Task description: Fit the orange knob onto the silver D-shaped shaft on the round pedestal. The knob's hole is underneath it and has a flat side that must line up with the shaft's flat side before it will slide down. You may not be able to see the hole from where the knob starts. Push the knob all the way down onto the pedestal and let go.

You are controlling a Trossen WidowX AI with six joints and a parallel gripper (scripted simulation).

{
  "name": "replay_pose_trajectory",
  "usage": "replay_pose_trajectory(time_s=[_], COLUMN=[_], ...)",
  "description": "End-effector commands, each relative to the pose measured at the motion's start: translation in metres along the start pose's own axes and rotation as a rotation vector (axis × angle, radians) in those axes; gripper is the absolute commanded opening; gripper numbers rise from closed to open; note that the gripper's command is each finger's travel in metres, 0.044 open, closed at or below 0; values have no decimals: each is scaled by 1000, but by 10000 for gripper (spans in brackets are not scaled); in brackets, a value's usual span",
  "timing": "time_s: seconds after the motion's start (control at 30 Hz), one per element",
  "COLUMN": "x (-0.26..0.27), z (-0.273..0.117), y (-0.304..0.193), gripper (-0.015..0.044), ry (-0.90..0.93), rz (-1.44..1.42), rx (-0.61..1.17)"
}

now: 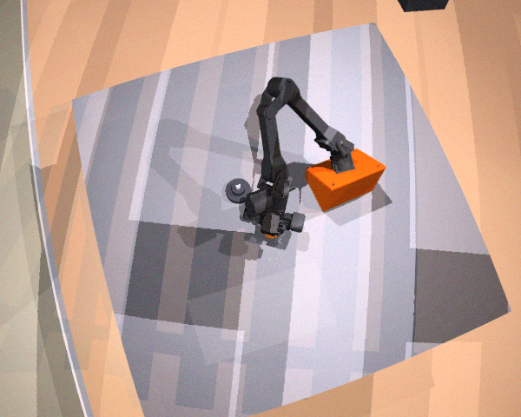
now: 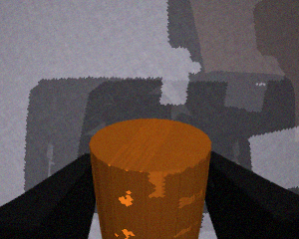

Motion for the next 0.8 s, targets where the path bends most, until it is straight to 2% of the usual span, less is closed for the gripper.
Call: replay_pose_trajectory(time_s=[0.0, 0.77], x=[2, 11], z=[-3, -10], y=[-7, -40], gripper=[181, 181], ry=[-13, -94], rz=[-3, -6], rx=[-67, -403])
Point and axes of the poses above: the point midway between the two fingers, 35 mm back from their tips, its own z axis out along the fingers, its own x axis across the jaws, y = z × x, the point moved 4 cm from there along -z, back along the fingers, and after that the axes turned 14 degrees about -z, right-handed, at the moved point
